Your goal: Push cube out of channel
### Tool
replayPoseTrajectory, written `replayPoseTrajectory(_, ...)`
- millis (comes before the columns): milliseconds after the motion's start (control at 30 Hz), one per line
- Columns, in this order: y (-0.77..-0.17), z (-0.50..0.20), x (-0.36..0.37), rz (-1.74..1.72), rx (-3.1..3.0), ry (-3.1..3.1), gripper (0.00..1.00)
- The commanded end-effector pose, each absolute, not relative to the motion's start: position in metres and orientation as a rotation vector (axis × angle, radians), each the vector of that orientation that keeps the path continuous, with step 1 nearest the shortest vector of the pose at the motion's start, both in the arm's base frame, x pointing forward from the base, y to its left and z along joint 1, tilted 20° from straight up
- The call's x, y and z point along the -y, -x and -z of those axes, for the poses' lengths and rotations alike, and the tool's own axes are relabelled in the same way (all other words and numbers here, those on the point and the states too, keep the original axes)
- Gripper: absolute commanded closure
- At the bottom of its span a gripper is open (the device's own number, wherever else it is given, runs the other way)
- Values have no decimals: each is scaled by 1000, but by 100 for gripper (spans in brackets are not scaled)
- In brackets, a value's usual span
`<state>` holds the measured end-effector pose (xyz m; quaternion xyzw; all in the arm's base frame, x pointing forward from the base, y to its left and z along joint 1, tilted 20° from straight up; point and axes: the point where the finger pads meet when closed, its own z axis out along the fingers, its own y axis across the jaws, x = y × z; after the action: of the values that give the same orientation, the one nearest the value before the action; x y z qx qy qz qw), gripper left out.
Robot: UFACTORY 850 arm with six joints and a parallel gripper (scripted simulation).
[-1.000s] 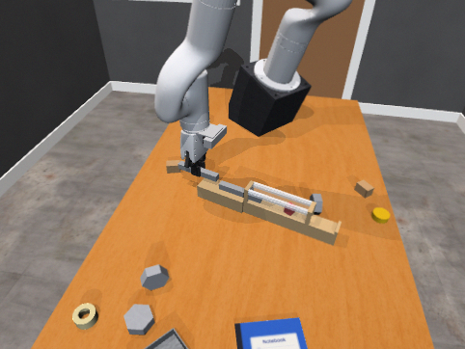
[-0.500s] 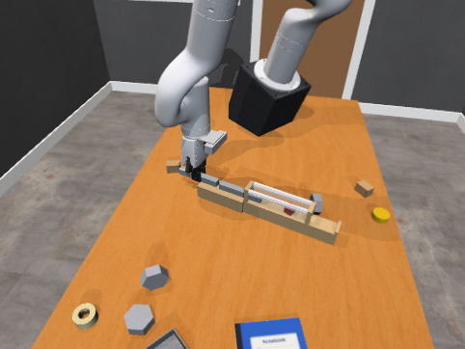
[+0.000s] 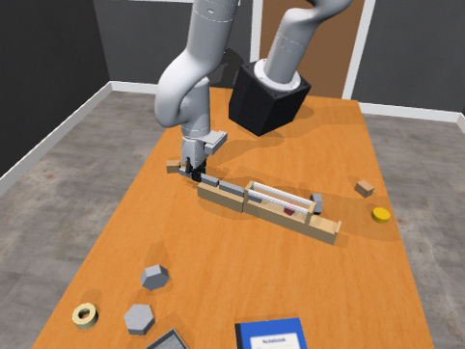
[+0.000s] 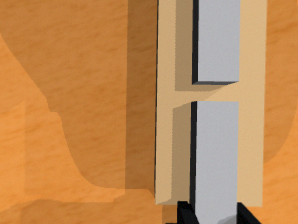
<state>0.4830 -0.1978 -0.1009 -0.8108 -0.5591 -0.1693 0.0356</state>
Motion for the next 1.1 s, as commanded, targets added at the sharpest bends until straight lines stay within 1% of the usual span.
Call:
replayPoseTrajectory(0,-484,100,197,521,1718,2492,100)
replayPoseTrajectory(633,-490,95,182,522,1718,2492,100)
replayPoseTrajectory(1067,-500,84,153,522,1718,2492,100)
